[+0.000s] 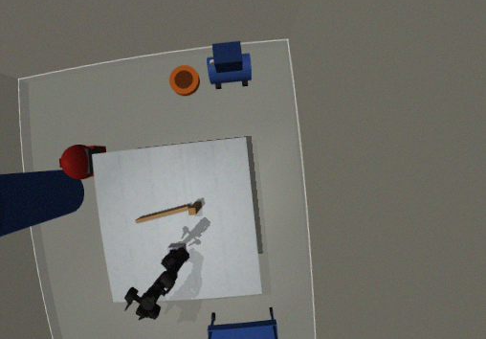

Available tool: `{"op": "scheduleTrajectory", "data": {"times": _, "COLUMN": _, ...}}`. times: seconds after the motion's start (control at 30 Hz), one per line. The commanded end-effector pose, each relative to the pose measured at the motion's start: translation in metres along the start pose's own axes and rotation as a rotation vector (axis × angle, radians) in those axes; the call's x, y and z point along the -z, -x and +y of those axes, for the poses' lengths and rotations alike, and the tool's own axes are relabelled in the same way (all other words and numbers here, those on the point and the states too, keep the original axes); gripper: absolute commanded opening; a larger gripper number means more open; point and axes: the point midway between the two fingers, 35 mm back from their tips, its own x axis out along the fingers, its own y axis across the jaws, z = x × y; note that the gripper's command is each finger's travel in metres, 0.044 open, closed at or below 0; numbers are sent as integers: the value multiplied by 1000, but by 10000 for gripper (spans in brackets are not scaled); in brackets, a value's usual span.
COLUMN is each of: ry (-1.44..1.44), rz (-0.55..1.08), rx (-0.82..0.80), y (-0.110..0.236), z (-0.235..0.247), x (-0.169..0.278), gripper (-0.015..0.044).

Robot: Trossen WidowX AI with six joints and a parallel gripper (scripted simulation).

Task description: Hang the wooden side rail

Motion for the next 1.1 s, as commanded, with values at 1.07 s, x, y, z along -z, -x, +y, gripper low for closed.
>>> {"op": "scheduleTrajectory", "data": {"times": 1.07, "ry": -68, "rz": 208, "rx": 1059, "y": -96, "z": -234, "x": 119, "gripper": 440}}
